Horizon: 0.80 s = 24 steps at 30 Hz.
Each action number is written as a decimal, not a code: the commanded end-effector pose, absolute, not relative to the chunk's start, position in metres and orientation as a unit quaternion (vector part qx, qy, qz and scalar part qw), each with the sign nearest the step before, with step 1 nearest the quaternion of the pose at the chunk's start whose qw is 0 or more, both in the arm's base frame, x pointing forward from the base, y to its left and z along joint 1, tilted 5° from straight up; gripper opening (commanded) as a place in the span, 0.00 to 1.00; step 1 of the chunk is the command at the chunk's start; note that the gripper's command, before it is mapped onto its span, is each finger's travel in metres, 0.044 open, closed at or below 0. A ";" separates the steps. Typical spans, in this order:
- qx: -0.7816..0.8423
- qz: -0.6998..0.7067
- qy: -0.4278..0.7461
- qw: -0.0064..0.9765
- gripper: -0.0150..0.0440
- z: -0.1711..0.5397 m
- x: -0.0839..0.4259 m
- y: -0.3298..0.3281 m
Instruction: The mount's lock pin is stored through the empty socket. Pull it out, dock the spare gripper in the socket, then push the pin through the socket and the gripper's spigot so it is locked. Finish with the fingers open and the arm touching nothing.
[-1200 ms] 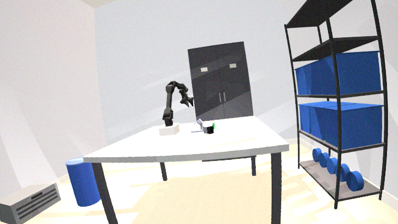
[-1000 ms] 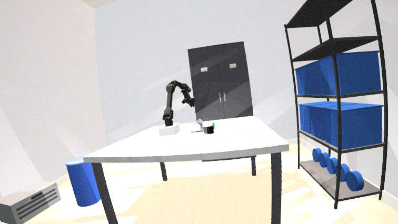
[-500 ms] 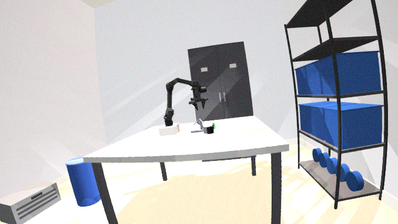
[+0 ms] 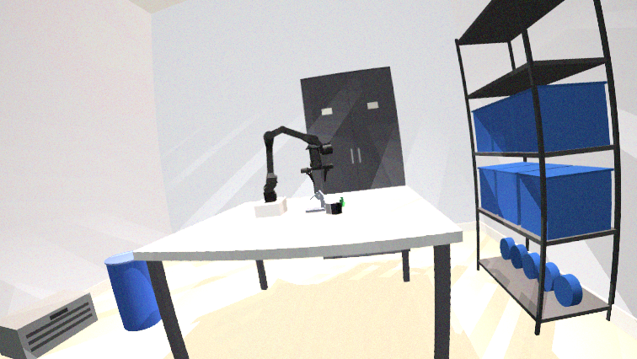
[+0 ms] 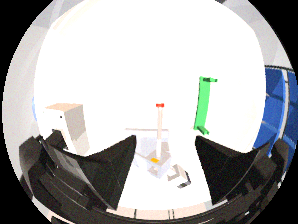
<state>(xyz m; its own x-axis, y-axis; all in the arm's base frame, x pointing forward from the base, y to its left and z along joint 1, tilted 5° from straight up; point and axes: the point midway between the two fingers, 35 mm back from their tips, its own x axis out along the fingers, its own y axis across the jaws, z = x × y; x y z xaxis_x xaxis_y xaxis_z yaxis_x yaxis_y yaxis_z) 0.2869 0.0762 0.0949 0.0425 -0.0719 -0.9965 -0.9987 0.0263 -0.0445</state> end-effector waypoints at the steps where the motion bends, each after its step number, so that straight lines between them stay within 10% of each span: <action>1: -0.514 0.470 0.523 0.491 0.76 0.058 0.283 0.071; 24: -0.514 0.470 0.523 0.491 0.76 0.025 0.288 0.069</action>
